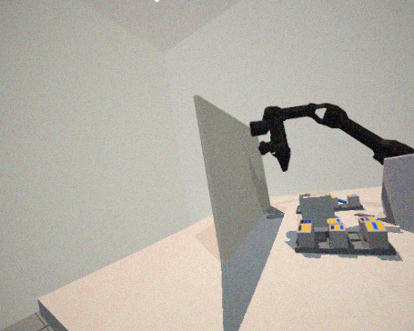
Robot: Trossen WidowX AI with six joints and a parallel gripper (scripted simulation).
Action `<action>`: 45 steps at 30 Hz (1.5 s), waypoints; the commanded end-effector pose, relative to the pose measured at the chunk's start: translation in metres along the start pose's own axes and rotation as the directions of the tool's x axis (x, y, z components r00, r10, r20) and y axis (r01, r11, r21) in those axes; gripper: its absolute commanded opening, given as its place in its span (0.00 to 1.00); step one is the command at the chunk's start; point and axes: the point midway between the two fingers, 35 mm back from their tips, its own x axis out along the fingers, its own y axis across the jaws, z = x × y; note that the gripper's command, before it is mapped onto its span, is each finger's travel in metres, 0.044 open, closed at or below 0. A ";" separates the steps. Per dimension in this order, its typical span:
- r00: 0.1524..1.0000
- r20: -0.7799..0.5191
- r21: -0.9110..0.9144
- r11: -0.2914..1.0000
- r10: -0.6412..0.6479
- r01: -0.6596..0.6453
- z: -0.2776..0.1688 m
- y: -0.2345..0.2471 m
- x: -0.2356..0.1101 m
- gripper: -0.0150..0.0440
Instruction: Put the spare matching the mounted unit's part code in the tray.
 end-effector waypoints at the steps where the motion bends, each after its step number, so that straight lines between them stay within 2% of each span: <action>1: 1.000 0.005 -0.150 0.989 0.002 -0.001 0.003 0.027 0.002 1.00; 4: 1.000 0.008 -0.455 0.890 0.013 -0.008 0.004 0.085 0.010 1.00; 7: 1.000 0.008 -0.641 0.767 0.016 -0.007 0.000 0.124 0.018 1.00; 10: 1.000 0.008 -0.815 0.580 0.017 -0.004 -0.008 0.169 0.029 1.00; 17: 1.000 0.006 -0.992 0.123 0.011 0.004 -0.036 0.249 0.057 1.00; 18: 1.000 0.006 -0.995 0.095 0.010 0.005 -0.038 0.253 0.059 1.00; 26: 1.000 0.006 -0.996 0.090 0.010 0.005 -0.038 0.254 0.060 1.00; 31: 1.000 0.006 -0.996 0.091 0.009 0.005 -0.038 0.251 0.083 0.78; 32: 1.000 0.006 -0.996 0.091 0.009 0.005 -0.038 0.249 0.090 0.76; 35: 1.000 0.006 -0.996 0.091 0.008 0.005 -0.042 0.246 0.100 0.76; 45: 1.000 0.006 -0.996 0.091 0.008 0.005 -0.042 0.246 0.103 0.76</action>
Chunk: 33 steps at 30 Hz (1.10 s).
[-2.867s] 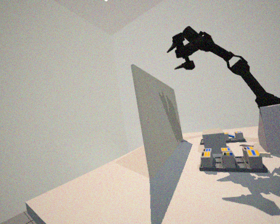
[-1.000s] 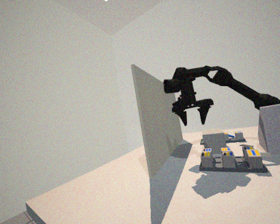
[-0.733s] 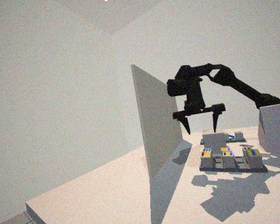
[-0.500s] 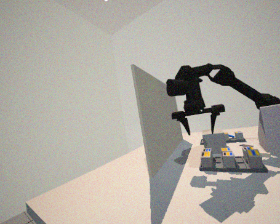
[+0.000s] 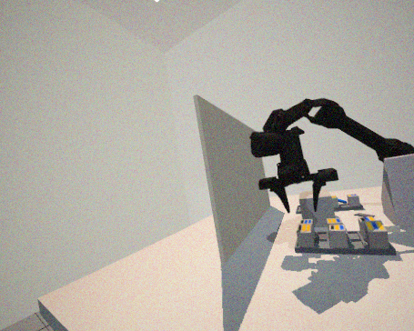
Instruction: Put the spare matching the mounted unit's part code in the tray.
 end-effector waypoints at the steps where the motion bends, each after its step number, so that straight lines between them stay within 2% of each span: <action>1: 1.000 -0.002 -0.003 1.000 -0.006 0.006 -0.001 -0.001 0.003 0.76; 33: 1.000 -0.004 -0.003 1.000 -0.007 0.007 -0.001 -0.003 0.056 0.76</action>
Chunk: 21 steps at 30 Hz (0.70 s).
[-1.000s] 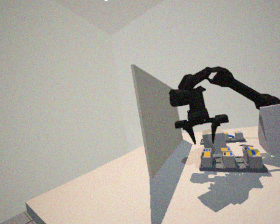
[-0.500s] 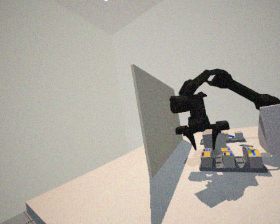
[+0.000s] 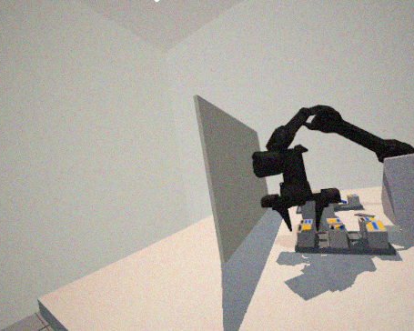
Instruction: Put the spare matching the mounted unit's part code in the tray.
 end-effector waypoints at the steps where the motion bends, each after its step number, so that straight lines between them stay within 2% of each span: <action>1: 1.000 -0.006 -0.005 1.000 -0.003 0.003 -0.001 0.001 0.008 0.76; 21: 1.000 -0.008 -0.004 1.000 -0.003 0.003 -0.003 0.002 0.030 0.76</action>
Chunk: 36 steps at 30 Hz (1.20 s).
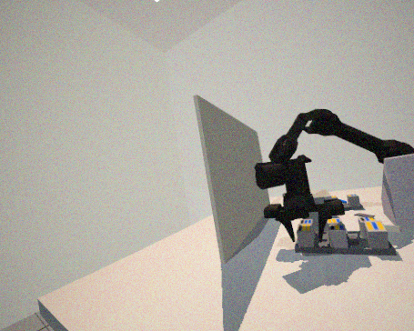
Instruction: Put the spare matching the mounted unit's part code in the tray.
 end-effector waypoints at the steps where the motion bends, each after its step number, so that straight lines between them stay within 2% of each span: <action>1: 1.000 -0.004 -0.003 1.000 -0.004 0.004 -0.001 0.000 0.001 0.76; 6: 1.000 0.000 0.000 1.000 0.000 0.000 0.000 0.000 0.000 0.54; 14: 1.000 0.000 0.000 1.000 0.000 0.000 0.000 0.000 0.000 0.45; 18: 1.000 0.000 0.000 1.000 0.000 0.000 0.000 0.000 0.000 0.27; 19: 1.000 0.000 0.000 1.000 0.000 0.000 0.000 0.000 0.000 0.25; 28: 1.000 0.000 0.000 1.000 0.000 0.000 0.000 0.000 -0.005 0.25; 36: 1.000 0.000 -0.004 1.000 -0.003 0.003 0.001 -0.001 -0.068 0.25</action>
